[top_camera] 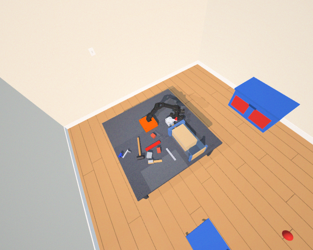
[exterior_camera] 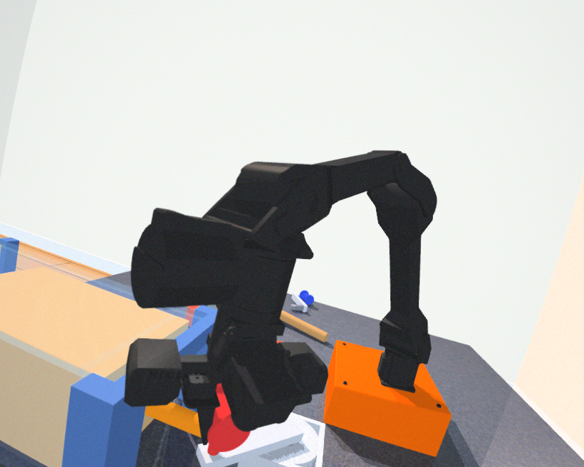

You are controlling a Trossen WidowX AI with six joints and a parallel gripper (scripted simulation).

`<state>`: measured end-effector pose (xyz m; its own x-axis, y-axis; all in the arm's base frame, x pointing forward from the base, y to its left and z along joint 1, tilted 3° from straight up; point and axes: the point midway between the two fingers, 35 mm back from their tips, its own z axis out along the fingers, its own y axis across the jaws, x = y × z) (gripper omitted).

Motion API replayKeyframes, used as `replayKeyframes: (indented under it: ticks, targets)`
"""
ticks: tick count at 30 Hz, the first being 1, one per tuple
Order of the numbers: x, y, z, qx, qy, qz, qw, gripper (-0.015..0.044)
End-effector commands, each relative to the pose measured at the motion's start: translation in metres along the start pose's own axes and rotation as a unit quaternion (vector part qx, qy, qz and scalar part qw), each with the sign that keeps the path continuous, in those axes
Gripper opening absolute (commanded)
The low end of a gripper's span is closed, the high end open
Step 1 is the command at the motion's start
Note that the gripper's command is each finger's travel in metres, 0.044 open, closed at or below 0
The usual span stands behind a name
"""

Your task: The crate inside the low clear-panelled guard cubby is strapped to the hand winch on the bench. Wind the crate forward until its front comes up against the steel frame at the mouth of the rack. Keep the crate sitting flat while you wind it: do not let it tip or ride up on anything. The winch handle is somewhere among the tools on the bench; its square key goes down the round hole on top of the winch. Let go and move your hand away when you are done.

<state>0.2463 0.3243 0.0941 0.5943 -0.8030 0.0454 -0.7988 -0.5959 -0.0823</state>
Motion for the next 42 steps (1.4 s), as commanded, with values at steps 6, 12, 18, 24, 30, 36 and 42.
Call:
replayKeyframes:
  ticks: [6,12,18,24,30,36,42]
  targets:
    - [-0.023,0.008,-0.001,-0.004,-0.015,-0.009,1.0,0.0]
    - [-0.03,0.011,-0.001,-0.004,-0.015,-0.009,1.0,0.0]
    - [-0.036,0.014,-0.001,-0.004,-0.016,-0.009,1.0,0.0]
    - [-0.042,0.018,-0.002,-0.004,-0.016,-0.009,1.0,0.0]
    - [-0.048,0.023,-0.002,-0.004,-0.016,-0.009,1.0,0.0]
    - [-0.053,0.028,-0.002,-0.004,-0.016,-0.009,1.0,0.0]
    - [-0.058,0.033,-0.002,-0.005,-0.016,-0.009,1.0,0.0]
